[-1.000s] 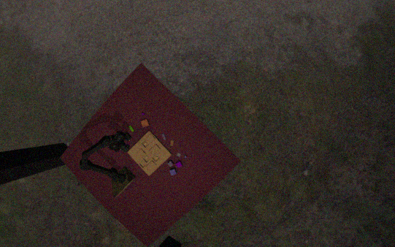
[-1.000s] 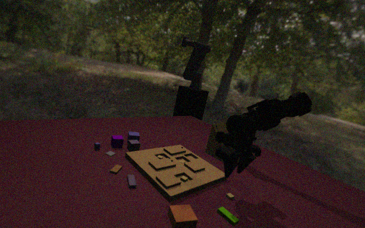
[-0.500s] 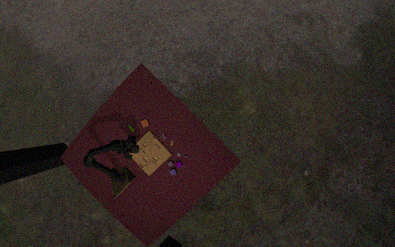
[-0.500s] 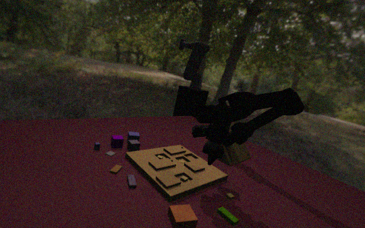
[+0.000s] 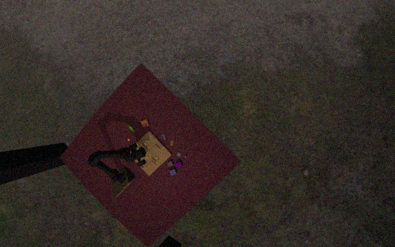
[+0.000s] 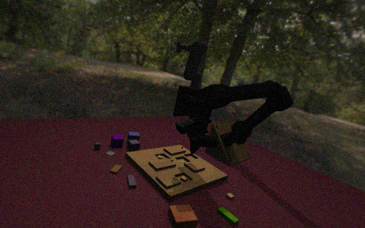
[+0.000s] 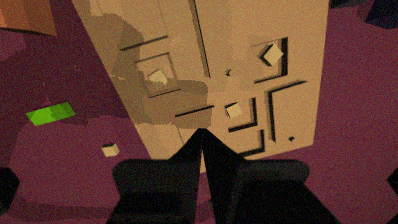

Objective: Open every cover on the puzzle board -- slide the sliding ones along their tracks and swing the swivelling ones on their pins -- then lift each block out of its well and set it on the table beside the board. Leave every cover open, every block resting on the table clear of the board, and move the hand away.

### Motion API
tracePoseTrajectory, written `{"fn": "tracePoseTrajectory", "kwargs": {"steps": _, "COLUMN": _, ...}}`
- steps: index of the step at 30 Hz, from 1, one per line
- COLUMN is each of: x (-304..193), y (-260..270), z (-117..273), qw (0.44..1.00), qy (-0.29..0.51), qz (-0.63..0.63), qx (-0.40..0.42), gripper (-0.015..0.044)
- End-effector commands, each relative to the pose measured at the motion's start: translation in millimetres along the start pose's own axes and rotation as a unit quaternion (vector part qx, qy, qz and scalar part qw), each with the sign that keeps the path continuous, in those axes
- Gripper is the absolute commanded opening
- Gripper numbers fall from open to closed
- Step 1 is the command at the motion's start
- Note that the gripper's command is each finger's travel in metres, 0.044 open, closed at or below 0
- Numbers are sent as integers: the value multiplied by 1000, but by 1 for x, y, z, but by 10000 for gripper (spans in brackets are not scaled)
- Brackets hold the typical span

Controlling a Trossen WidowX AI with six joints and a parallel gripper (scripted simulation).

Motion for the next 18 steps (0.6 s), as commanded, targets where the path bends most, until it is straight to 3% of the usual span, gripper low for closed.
{"fn": "tracePoseTrajectory", "kwargs": {"steps": 1, "x": -2, "y": -20, "z": -2, "qw": 997, "qy": 4, "qz": 73, "qx": 2, "gripper": 0}}
{"fn": "tracePoseTrajectory", "kwargs": {"steps": 9, "x": -10, "y": -62, "z": -5, "qw": 969, "qy": 2, "qz": 247, "qx": 13, "gripper": 0}}
{"fn": "tracePoseTrajectory", "kwargs": {"steps": 18, "x": -9, "y": -62, "z": -16, "qw": 968, "qy": 2, "qz": 250, "qx": 13, "gripper": 0}}
Point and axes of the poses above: the point midway between the two fingers, 35 mm back from their tips, its own z axis back along the fingers, its own y axis across the jaws, x = y × z, the point moved 10 cm from there along z, back along the fingers, and after that the axes turned 12 degrees about z, right-handed, at the moved point
